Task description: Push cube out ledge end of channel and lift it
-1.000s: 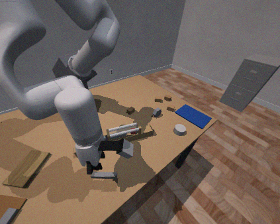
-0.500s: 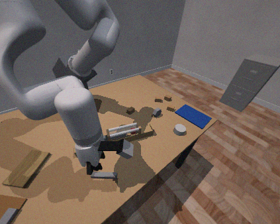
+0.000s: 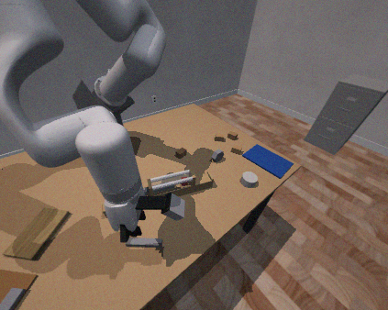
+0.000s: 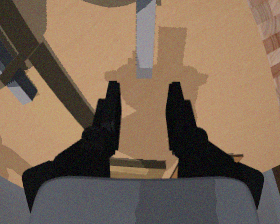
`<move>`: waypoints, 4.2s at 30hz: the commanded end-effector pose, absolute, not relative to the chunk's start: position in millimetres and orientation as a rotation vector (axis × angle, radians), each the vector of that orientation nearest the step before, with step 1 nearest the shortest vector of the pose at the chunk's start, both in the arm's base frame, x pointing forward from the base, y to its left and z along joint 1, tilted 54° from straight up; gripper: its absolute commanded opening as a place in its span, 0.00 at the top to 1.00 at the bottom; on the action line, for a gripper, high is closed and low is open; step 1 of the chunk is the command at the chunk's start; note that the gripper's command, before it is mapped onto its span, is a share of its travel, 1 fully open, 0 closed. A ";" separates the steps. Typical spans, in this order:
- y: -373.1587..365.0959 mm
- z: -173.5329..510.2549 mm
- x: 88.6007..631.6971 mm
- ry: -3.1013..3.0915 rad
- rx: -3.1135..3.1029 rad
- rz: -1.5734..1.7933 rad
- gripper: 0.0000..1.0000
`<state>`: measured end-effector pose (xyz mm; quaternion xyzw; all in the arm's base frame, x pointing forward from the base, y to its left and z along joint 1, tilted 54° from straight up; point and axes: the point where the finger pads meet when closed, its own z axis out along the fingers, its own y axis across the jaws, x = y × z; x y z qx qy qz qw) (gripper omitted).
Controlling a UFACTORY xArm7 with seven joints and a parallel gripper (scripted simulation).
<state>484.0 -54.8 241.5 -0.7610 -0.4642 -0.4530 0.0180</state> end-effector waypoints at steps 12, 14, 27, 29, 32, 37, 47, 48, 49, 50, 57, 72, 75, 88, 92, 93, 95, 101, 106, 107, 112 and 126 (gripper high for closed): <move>-24.2 201.9 533.2 -1.440 -2.364 -1.410 0.62; -19.9 196.3 540.0 -1.440 -2.364 -1.410 0.62; -14.6 189.3 548.2 -1.440 -2.364 -1.410 0.62; -12.7 186.9 551.1 -1.440 -2.364 -1.410 0.62; -9.4 182.6 556.0 -1.440 -2.364 -1.410 0.62; -5.8 177.8 561.5 -1.440 -2.364 -1.410 0.62; -5.5 177.4 562.0 -1.440 -2.364 -1.410 0.62; -5.5 177.4 562.0 -1.440 -2.364 -1.410 0.62; -5.5 177.4 562.0 -1.440 -2.364 -1.410 0.62; -5.5 177.4 562.0 -1.440 -2.364 -1.410 0.62; -5.5 177.4 562.0 -1.440 -2.364 -1.410 1.00; -5.5 177.4 562.0 -1.440 -2.364 -1.410 1.00; -5.5 177.4 562.0 -1.440 -2.364 -1.410 1.00; -7.2 179.7 559.3 -1.440 -2.364 -1.410 1.00; -12.3 186.3 551.6 -1.440 -2.364 -1.410 1.00; -16.1 191.4 545.8 -1.440 -2.364 -1.410 1.00; -25.7 204.0 531.4 -1.440 -2.364 -1.410 1.00; -51.7 238.1 492.2 -1.440 -2.364 -1.410 1.00; -57.1 245.2 484.1 -1.440 -2.364 -1.410 1.00; -57.1 245.2 484.1 -1.440 -2.364 -1.410 1.00; -57.1 245.2 484.1 -1.440 -2.364 -1.410 1.00; -62.8 216.7 465.3 -1.540 -2.331 -1.418 1.00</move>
